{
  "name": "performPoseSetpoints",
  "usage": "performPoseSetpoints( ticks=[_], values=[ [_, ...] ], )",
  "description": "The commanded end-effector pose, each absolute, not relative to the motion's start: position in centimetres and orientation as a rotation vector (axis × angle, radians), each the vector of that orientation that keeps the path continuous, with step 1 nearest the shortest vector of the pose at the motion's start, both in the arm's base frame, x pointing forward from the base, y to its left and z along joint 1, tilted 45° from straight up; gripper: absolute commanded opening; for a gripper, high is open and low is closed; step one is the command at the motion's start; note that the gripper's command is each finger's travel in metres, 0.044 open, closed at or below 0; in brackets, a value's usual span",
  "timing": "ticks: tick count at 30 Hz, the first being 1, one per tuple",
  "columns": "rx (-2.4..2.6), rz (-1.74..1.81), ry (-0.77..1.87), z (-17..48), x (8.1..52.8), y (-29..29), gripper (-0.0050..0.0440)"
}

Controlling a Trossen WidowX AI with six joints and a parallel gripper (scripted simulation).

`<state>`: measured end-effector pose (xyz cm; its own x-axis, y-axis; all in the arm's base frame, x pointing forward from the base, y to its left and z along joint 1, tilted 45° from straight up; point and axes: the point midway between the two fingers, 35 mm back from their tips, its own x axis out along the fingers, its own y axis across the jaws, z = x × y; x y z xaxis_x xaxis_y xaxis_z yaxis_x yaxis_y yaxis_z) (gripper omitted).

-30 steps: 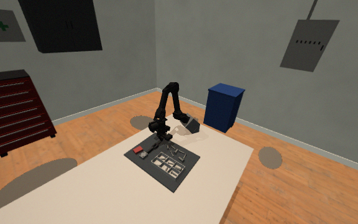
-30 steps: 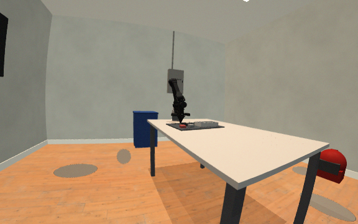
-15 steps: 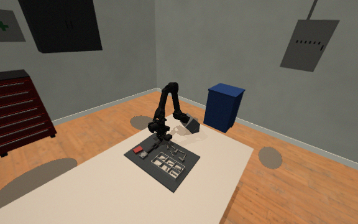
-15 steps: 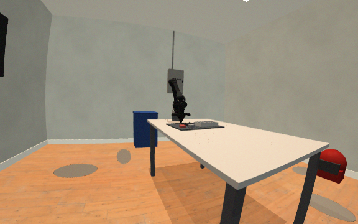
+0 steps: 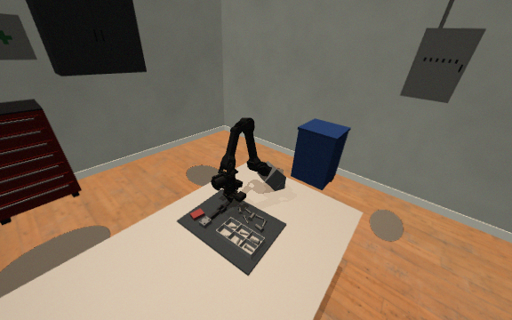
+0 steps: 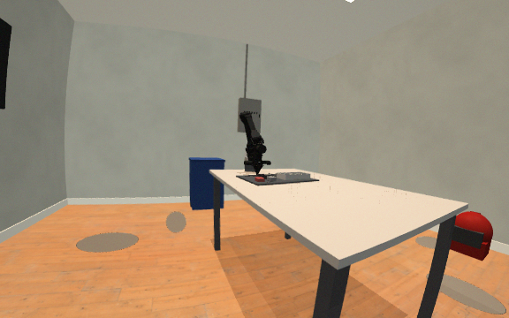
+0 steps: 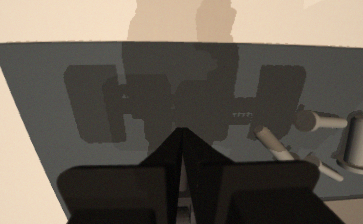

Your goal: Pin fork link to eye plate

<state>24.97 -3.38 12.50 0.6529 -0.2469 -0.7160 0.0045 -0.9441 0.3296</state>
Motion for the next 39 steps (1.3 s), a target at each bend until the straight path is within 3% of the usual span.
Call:
performPoseSetpoints(
  ticks=[1, 39],
  values=[
    [2.583, -1.16, -0.194, 13.0, 25.4, -3.3, 0.0],
    [2.583, -1.16, -0.194, 13.7, 26.5, -3.0, 0.0]
  ],
)
